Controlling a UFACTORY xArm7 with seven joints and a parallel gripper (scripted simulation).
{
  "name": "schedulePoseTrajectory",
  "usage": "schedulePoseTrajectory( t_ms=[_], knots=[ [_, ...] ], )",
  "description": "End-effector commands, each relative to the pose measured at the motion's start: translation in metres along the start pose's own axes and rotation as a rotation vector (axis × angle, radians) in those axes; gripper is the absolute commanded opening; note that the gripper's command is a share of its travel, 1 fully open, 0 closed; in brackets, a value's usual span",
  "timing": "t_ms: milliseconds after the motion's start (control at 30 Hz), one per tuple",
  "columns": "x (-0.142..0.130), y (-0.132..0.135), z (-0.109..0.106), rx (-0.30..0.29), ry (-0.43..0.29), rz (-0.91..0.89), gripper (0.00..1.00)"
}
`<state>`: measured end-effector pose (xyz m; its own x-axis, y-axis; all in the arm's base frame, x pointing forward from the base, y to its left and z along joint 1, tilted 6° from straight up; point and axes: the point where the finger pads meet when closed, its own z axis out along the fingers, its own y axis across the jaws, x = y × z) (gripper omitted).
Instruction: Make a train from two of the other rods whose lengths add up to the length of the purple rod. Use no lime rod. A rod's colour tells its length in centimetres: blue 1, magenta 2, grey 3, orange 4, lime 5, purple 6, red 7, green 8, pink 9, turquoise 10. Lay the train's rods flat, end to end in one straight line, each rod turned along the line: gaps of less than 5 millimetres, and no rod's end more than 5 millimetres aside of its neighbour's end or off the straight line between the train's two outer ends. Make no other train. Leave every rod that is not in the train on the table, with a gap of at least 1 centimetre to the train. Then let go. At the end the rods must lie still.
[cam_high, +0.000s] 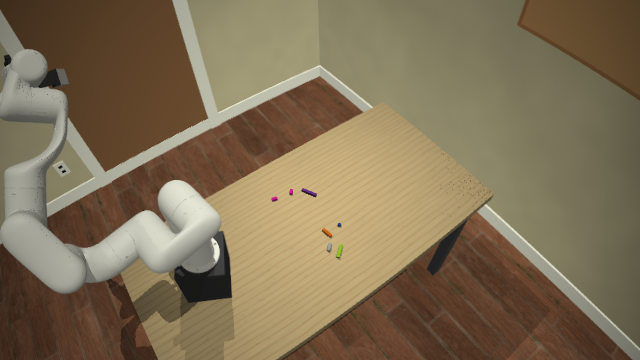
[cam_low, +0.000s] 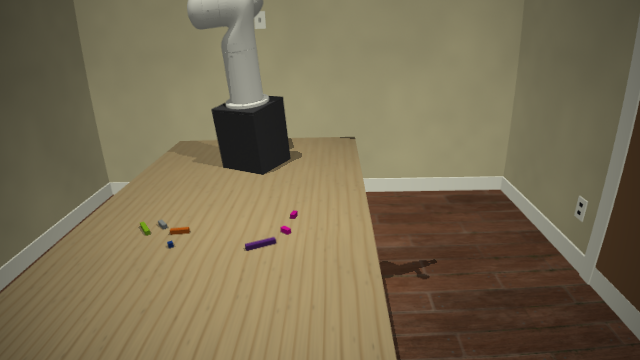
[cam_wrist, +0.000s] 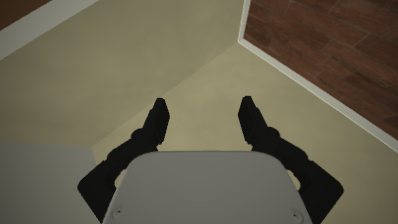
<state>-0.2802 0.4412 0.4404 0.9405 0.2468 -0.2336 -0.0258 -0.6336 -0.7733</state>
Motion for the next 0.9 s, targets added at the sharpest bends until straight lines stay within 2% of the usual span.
schedulePoseTrajectory(
  t_ms=[0,600,667,733,867],
  knots=[
    [0.000,-0.001,-0.001,0.003,-0.001,0.000,1.00],
    [0.001,-0.001,0.000,0.002,0.002,0.002,1.00],
    [0.013,-0.002,0.006,-0.003,0.020,0.015,1.00],
    [0.041,-0.003,0.020,-0.013,0.062,0.048,1.00],
    [0.077,-0.002,0.034,-0.027,0.113,0.088,1.00]
  ],
)
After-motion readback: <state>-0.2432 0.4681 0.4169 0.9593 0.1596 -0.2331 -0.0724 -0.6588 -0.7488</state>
